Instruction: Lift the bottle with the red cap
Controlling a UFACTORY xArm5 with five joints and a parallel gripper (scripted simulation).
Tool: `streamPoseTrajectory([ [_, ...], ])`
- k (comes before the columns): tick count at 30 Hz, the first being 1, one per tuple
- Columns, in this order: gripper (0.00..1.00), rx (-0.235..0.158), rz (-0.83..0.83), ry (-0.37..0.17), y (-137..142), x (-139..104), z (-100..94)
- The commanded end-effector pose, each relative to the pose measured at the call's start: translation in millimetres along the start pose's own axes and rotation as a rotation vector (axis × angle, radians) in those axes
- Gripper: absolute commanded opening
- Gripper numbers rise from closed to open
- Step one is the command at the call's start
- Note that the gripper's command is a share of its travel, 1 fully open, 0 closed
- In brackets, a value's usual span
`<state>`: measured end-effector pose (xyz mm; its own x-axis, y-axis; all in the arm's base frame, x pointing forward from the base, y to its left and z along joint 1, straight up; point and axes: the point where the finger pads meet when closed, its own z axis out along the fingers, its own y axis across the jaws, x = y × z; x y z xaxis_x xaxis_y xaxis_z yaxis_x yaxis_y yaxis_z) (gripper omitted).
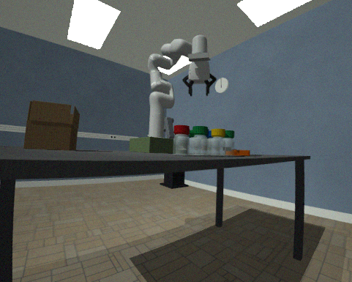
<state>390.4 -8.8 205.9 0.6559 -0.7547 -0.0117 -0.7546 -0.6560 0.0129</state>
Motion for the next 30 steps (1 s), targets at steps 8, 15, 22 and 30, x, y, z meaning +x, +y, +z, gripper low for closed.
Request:
streamPoseTrajectory([
  [8,0.79,0.003,0.000,0.002,-0.6,0.6,-1.3],
  [15,0.79,0.003,0.000,0.002,-0.6,0.6,-1.3],
  [22,0.79,0.003,-0.004,0.001,-0.6,0.9,-1.3],
  [30,0.79,0.003,-0.057,0.001,-0.1,5.3,-1.2],
])
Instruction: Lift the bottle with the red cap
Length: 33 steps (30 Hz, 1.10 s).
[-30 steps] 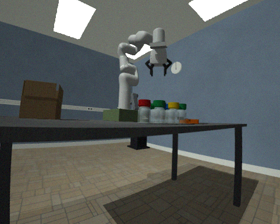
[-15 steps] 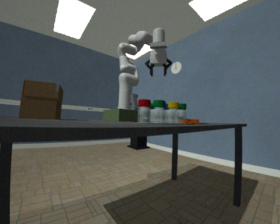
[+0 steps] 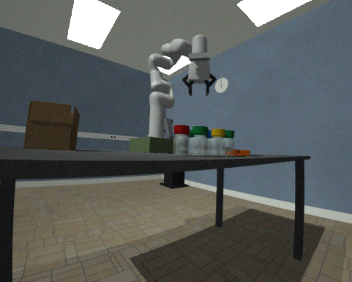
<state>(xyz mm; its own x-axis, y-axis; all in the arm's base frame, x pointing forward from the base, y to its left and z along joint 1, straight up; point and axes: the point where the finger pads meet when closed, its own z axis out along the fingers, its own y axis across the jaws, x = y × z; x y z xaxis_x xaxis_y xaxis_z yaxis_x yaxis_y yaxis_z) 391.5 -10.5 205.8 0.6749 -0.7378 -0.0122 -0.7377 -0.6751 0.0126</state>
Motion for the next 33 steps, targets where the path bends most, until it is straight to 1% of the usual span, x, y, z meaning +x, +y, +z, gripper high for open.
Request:
streamPoseTrajectory([
  [1,0.79,0.003,-0.043,0.001,0,4,-1.2],
  [5,0.79,0.003,-0.111,0.002,1,10,-1.1],
  [7,0.79,0.003,-0.111,0.002,1,10,-1.1],
  [22,0.79,0.003,-0.385,0.003,5,32,-0.1],
  [24,0.79,0.003,-0.385,0.003,5,32,-0.1],
  [33,0.79,0.003,-0.546,0.004,8,46,0.8],
])
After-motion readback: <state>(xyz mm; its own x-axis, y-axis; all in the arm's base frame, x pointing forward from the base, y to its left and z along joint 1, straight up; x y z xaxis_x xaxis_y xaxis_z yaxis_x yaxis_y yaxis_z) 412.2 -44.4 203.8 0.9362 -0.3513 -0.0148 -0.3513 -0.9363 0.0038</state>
